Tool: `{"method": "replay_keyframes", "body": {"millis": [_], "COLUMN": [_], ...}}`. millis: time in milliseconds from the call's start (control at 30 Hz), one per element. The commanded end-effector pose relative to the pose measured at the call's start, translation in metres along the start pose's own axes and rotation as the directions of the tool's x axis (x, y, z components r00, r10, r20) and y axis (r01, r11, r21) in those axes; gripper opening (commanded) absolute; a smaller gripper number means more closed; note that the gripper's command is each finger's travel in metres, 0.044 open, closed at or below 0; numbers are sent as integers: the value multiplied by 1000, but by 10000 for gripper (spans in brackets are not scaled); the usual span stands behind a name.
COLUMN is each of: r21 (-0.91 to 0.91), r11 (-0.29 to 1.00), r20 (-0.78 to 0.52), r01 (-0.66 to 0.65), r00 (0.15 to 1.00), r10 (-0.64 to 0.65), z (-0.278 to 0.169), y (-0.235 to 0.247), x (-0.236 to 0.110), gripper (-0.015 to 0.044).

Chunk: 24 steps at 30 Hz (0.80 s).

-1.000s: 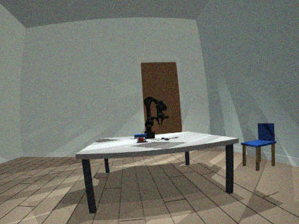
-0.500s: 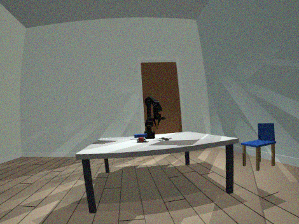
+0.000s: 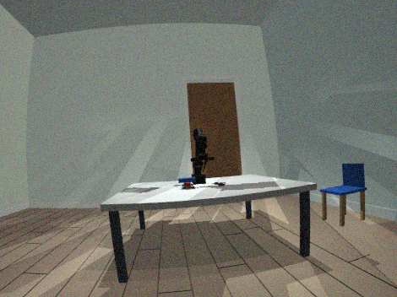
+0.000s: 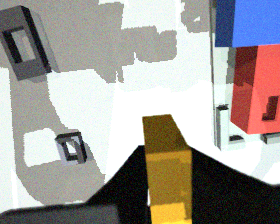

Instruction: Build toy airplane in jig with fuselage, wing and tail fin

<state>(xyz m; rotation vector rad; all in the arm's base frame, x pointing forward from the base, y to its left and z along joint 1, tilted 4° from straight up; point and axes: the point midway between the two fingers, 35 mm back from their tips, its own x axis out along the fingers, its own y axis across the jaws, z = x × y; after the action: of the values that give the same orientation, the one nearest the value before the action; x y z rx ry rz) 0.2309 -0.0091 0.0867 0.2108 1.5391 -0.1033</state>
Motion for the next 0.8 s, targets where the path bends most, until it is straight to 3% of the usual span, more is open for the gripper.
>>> {"method": "replay_keyframes", "body": {"millis": [0, 767], "r21": [0, 13], "r11": [1000, 1000], "r20": [-9, -8], "r01": [-1, 5], "r00": [1000, 1000], "r10": [1, -5], "z": [0, -1], "y": [-13, -88], "x": [5, 20], "gripper": [0, 0]}}
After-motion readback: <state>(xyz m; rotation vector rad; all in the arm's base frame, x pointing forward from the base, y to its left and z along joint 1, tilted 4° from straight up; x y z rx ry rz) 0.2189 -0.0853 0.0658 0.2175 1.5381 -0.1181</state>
